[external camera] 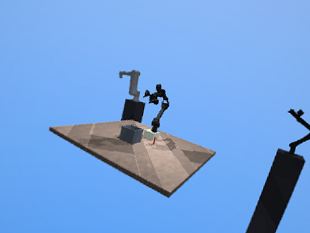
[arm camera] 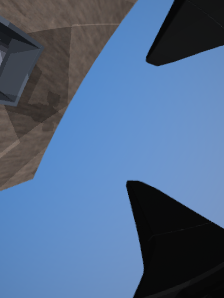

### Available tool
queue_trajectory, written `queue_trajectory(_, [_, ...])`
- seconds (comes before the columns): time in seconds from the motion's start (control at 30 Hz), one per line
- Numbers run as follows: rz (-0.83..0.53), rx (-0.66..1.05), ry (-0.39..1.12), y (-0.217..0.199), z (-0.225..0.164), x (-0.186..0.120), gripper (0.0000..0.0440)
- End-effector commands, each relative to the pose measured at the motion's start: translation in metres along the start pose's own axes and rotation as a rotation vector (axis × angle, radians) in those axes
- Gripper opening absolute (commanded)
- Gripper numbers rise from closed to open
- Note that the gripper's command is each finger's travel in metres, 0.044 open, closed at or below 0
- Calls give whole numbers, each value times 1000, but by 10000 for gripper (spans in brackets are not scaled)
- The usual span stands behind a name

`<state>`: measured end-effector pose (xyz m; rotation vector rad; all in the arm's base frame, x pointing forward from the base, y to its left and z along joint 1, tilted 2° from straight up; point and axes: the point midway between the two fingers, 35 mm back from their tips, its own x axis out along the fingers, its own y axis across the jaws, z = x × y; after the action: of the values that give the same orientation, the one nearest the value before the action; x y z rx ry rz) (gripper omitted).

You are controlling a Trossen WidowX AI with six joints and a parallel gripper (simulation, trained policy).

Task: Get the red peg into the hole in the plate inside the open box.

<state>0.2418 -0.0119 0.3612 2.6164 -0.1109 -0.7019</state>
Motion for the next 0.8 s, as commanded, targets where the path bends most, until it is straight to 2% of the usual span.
queue_trajectory(0.0, [-100,-67,-6,-26,0,8,419])
queue_trajectory(0.33, [-343,-281,-40,-95,12,22,417])
queue_trajectory(0.77, [-610,-582,-143,-165,53,27,435])
